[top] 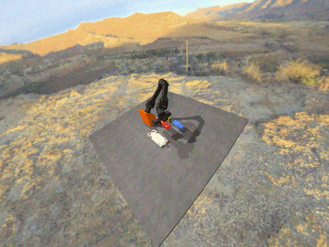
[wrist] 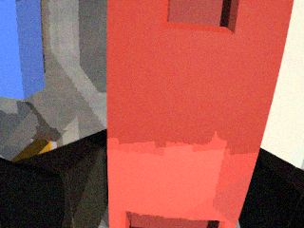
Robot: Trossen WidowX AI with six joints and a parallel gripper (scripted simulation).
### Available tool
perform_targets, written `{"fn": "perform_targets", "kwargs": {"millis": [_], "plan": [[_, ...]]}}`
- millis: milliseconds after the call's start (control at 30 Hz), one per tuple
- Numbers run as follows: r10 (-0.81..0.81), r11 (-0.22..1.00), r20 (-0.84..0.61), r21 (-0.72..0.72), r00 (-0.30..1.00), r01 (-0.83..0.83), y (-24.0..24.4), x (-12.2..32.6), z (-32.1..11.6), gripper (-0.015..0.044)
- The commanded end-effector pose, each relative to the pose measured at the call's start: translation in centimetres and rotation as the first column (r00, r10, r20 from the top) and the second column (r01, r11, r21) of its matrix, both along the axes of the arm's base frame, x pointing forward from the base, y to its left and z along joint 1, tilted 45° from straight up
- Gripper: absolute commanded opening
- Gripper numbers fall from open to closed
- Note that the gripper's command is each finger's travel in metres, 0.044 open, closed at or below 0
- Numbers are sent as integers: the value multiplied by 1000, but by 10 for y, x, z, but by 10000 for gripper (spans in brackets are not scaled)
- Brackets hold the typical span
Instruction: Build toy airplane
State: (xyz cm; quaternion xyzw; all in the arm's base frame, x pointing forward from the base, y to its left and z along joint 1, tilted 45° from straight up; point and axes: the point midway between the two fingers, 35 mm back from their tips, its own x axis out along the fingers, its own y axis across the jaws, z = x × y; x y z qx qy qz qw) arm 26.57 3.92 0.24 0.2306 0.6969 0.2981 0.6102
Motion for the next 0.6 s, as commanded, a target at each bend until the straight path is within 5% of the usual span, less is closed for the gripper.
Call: {"fn": "perform_targets", "kwargs": {"millis": [0, 567], "plan": [[12, 1000, 23, -5, 1000, -12, -7, 5, -11, 0], [65, 998, 75, 3, 995, -65, -26, 9, -62, 0]]}}
